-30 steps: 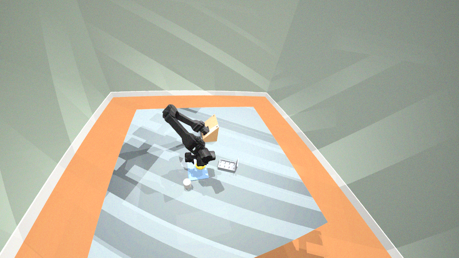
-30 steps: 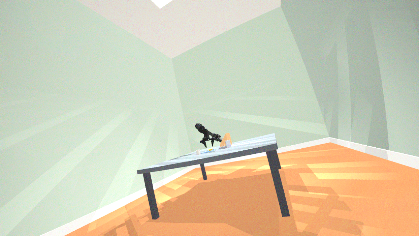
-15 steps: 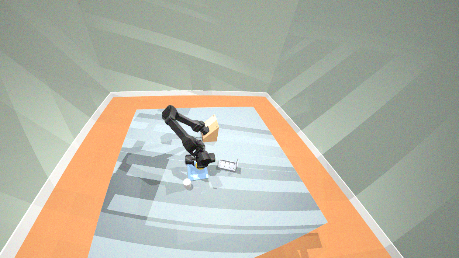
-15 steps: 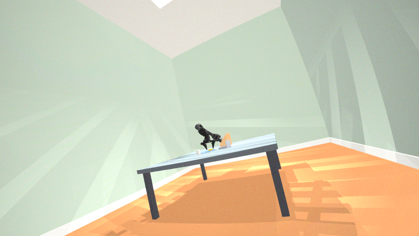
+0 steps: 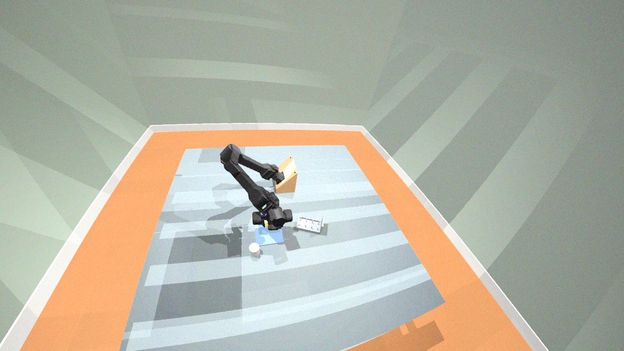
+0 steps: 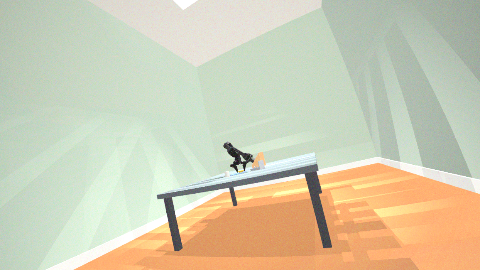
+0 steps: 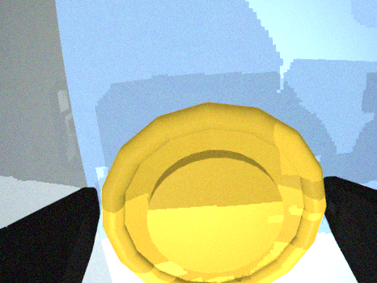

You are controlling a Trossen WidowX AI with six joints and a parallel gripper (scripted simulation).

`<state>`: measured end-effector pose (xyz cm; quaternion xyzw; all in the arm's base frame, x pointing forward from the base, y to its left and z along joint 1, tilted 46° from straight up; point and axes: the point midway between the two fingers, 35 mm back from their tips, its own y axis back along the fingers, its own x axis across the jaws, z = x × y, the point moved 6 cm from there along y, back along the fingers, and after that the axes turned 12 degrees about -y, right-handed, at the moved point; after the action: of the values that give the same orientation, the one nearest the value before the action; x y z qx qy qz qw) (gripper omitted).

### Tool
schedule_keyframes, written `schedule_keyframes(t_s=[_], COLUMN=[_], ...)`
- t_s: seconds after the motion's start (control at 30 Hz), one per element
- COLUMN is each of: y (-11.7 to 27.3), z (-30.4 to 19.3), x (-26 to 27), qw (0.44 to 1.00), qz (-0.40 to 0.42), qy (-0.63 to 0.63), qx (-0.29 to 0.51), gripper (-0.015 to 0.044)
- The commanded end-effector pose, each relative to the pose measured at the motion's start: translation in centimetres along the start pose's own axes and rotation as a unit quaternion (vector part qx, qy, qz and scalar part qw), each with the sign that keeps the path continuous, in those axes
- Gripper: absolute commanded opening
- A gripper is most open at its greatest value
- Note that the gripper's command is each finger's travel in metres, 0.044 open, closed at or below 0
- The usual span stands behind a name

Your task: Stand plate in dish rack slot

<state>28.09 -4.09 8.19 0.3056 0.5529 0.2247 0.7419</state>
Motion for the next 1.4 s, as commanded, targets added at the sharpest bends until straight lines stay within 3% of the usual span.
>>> schedule_keyframes(t_s=[0.0, 0.3, 0.7, 1.37], y=[-0.1, -0.1, 4.7, 13.9], z=[-0.1, -0.1, 0.8, 0.9], x=[0.0, 0.0, 0.6, 1.0], qw=[1.000, 1.000, 1.000, 0.998], qz=[-0.002, -0.002, 0.009, 0.016], qy=[0.005, 0.005, 0.022, 0.053], qx=[0.000, 0.000, -0.009, -0.024], gripper=[0.0370, 0.0310, 0.0000, 0.0000])
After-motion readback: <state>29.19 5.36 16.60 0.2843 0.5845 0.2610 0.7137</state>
